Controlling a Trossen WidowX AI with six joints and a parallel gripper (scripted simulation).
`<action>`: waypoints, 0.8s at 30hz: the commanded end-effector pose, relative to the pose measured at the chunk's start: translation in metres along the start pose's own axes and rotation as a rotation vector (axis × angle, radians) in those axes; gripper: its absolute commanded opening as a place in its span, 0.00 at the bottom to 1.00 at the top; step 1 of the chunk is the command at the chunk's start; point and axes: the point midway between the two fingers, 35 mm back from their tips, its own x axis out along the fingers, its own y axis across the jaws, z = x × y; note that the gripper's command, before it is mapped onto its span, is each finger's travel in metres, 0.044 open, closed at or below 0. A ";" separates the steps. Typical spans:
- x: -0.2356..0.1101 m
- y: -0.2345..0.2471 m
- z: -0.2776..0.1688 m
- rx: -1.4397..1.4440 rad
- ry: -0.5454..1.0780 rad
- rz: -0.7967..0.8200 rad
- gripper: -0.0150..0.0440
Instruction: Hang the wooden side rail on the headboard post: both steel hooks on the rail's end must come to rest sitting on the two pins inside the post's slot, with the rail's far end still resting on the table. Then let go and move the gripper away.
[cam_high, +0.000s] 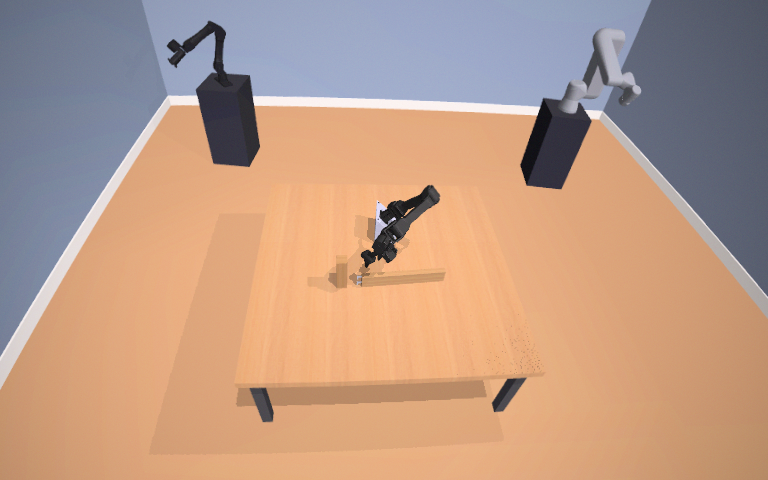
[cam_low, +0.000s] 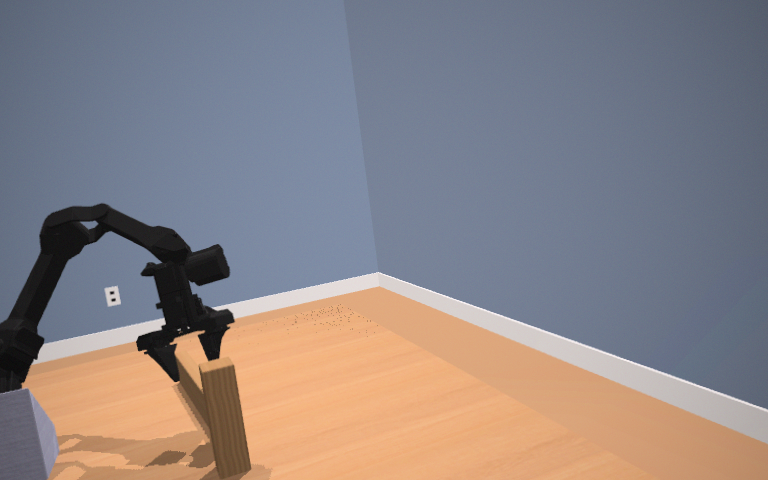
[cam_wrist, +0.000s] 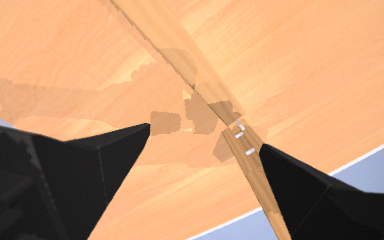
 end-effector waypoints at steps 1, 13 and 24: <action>-0.020 0.000 0.031 -0.705 -0.213 0.151 1.00; -0.025 0.000 0.036 -0.861 -0.270 0.154 1.00; -0.025 0.000 0.036 -0.861 -0.270 0.154 1.00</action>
